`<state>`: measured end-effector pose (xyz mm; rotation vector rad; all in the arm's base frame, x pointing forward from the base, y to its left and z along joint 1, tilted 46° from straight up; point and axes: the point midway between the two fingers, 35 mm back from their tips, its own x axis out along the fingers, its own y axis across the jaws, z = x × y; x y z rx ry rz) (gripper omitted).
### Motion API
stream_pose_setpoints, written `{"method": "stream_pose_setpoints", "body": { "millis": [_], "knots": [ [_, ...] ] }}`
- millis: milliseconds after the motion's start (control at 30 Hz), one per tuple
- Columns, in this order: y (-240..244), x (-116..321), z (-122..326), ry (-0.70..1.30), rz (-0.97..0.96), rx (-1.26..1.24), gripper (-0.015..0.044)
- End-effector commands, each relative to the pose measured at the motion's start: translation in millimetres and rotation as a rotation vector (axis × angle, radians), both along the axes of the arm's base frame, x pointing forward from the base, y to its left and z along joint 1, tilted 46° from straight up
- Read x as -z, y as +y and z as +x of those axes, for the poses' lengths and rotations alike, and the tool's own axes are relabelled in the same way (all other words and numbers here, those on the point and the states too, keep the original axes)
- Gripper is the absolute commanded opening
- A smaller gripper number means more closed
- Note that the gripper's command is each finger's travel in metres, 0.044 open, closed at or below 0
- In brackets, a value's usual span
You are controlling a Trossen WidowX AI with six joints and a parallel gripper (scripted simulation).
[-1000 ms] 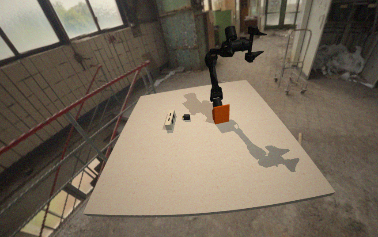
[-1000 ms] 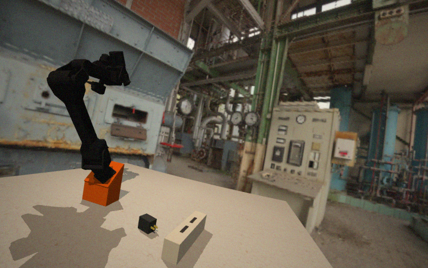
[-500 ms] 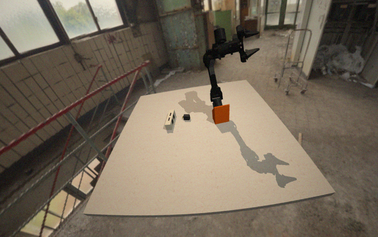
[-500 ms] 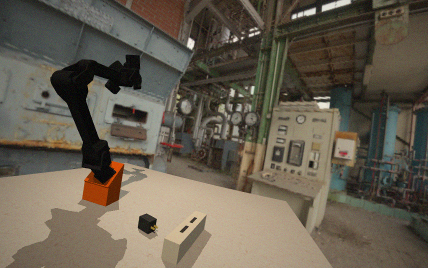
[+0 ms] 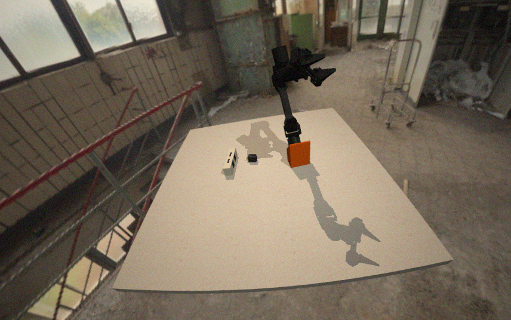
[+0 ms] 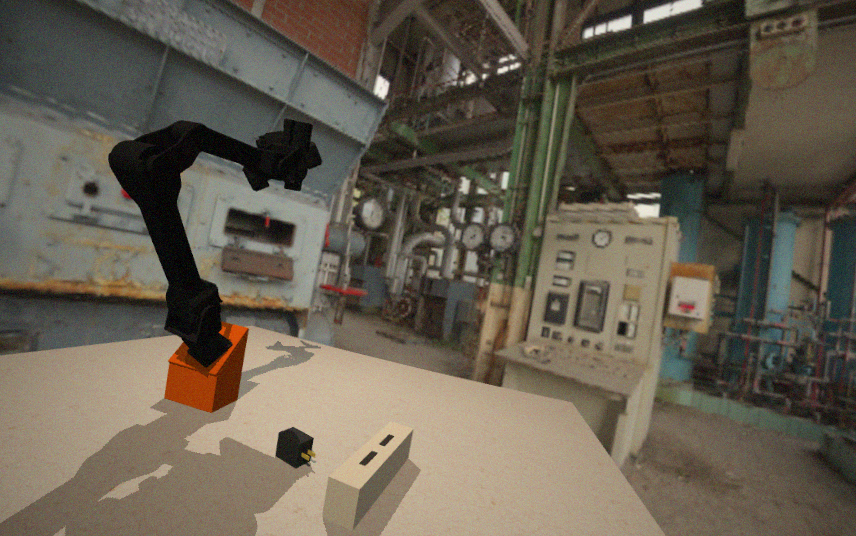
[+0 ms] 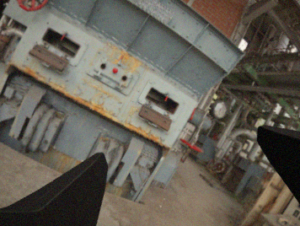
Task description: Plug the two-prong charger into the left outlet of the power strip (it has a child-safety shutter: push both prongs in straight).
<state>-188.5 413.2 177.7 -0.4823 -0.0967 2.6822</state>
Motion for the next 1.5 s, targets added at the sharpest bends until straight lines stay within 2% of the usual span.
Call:
{"method": "stream_pose_setpoints", "body": {
  "millis": [0,333,700,1067,1467],
  "knots": [
    [8.0,14.0,24.2,-0.018,-0.089,0.111,0.0440],
    [22.6,44.2,95.6,-0.056,-0.295,0.419,0.0440],
    [17.1,75.9,176.6,-0.081,-0.511,0.758,0.0440],
    [-10.1,103.8,253.5,-0.096,-0.711,1.092,0.0440],
    [-61.8,127.9,327.2,-0.110,-0.917,1.459,0.0440]
  ]
}}
